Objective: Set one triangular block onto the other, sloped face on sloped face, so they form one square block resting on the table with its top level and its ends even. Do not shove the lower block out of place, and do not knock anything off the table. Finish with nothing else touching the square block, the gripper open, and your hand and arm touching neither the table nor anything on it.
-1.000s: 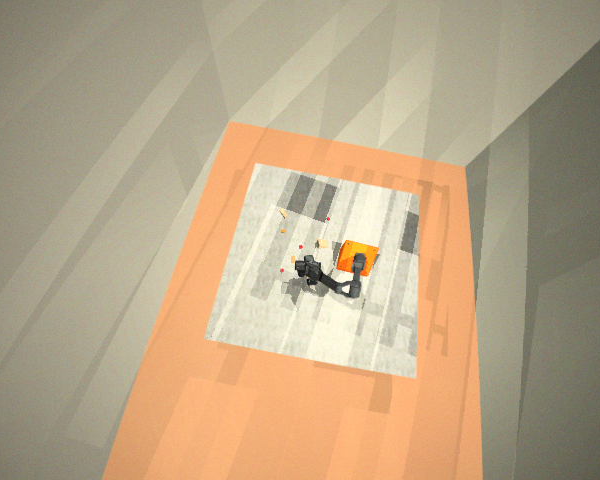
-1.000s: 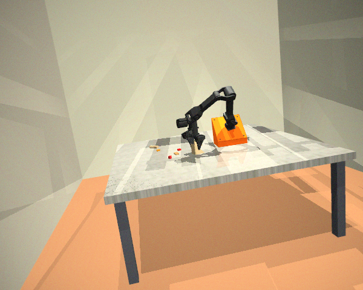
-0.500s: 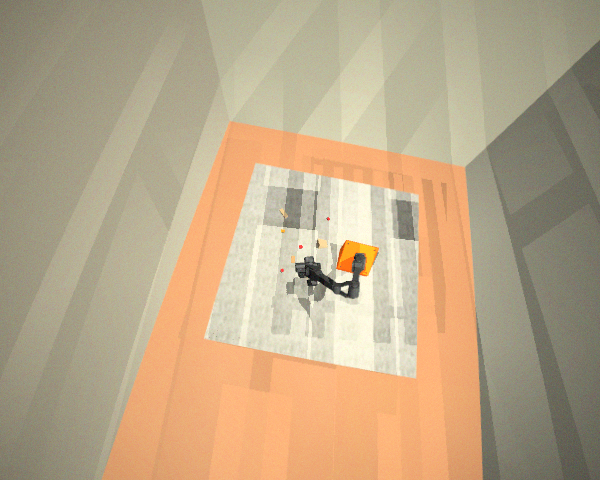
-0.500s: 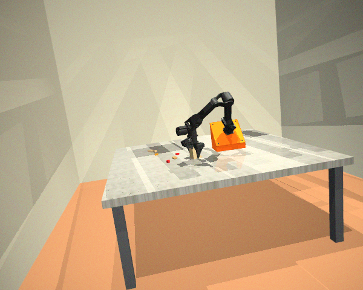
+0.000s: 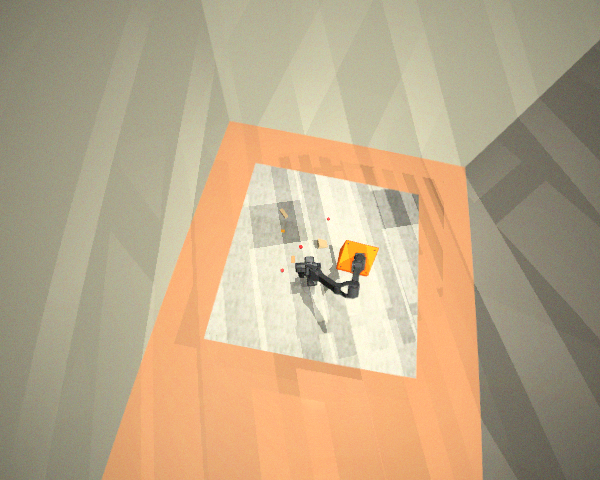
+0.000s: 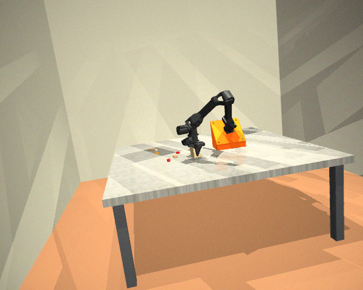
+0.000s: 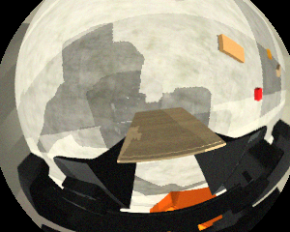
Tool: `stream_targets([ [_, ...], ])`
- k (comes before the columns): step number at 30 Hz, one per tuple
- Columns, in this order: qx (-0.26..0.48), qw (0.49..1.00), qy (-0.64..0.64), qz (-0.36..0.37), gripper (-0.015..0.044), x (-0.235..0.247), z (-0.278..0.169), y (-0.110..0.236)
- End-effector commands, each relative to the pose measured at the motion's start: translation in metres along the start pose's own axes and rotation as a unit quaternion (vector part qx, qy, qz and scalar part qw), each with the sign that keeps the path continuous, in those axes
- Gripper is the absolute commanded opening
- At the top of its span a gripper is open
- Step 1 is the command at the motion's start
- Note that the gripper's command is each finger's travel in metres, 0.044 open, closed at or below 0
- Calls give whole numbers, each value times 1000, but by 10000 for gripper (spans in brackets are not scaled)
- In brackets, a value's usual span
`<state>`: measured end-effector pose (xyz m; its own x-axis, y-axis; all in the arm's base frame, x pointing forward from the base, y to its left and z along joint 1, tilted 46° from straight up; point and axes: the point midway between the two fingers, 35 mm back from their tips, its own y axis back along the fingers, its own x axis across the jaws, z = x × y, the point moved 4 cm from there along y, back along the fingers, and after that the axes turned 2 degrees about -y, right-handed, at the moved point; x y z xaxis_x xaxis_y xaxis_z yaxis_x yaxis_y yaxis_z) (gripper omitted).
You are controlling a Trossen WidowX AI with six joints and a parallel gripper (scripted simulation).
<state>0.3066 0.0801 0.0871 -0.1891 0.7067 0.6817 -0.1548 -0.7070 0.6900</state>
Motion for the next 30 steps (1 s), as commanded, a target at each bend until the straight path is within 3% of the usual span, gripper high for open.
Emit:
stream_targets([
  [1,1,1000,-3,0,150,-1,0,-1],
  [7,1,1000,-2,-1,0,-1,0,13],
  [12,0,1000,0,-1,0,0,0,30],
  [30,4,1000,-26,-2,0,-2,-1,28],
])
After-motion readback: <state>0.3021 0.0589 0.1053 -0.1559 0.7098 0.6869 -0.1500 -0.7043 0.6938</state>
